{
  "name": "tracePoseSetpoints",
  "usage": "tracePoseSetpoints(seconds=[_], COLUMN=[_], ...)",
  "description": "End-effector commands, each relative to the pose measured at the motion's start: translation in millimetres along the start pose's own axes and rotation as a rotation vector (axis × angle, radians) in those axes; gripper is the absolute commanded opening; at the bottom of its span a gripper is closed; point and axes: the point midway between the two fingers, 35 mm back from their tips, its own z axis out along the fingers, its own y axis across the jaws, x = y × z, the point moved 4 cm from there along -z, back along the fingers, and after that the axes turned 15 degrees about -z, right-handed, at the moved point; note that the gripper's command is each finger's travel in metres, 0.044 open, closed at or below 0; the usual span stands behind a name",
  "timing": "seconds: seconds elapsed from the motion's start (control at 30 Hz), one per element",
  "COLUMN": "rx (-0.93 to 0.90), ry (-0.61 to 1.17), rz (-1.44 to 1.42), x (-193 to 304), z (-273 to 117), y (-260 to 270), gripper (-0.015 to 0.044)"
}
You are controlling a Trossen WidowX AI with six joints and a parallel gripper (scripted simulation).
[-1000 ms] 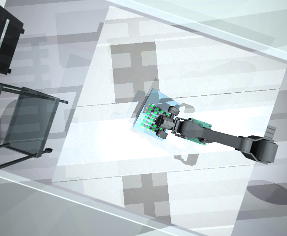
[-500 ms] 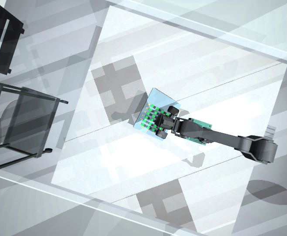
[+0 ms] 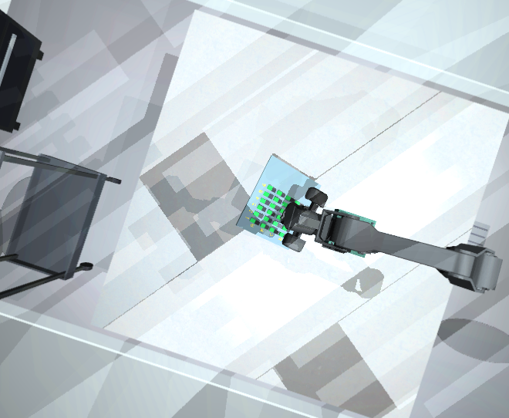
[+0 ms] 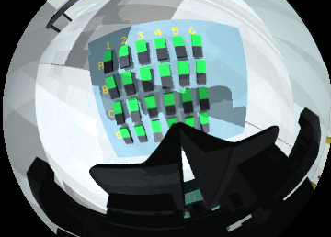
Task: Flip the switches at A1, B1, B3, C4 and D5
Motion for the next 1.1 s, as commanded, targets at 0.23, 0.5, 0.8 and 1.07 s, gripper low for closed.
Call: tracePoseSetpoints(seconds=[0.23,0.5,0.8,1.07], rx=[-0.005,-0.010,-0.010,-0.009], ry=[0.023,0.039,0.039,0.039], rz=[0.002,0.002,0.002,0.002], x=[29,29,29,29], z=[7,31,42,54], y=[-19,-19,-19,-19], gripper=[0.0000,0.0000,0.0000,0.0000])
